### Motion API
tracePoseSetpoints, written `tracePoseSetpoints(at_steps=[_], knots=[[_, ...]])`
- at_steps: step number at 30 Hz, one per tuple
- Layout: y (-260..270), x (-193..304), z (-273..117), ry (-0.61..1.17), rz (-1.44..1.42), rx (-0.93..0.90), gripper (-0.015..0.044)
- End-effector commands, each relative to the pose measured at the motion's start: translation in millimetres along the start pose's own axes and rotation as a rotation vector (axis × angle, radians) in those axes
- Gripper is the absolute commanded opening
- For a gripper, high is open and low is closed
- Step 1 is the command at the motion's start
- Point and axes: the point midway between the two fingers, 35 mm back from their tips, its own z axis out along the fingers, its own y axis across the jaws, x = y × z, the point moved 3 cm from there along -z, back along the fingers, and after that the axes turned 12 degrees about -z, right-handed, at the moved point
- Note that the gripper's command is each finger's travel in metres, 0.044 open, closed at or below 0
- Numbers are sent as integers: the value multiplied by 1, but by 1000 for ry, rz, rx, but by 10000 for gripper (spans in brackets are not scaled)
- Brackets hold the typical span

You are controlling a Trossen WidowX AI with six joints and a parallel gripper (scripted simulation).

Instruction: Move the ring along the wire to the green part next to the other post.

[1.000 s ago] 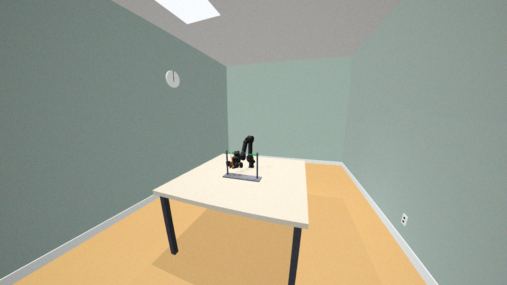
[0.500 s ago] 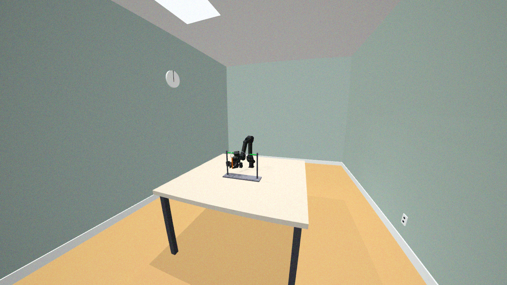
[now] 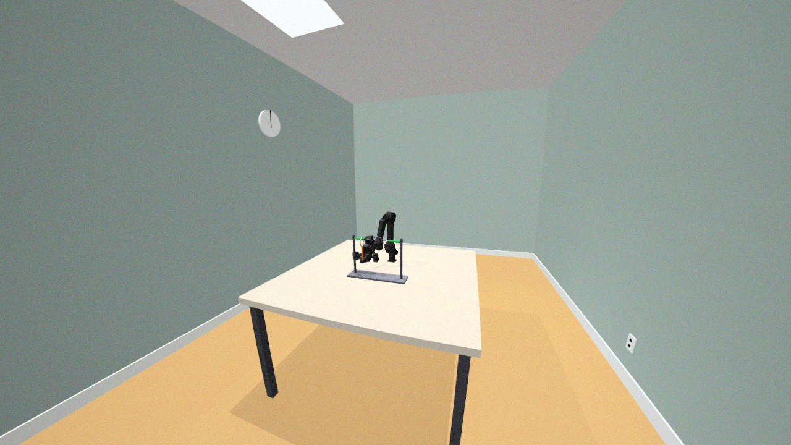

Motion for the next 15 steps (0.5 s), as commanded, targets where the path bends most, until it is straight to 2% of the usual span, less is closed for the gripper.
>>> tracePoseSetpoints(at_steps=[1,15], knots=[[0,0,0,0,0,0,-150],[-2,-6,-1,-1,-2,-2,-150]])
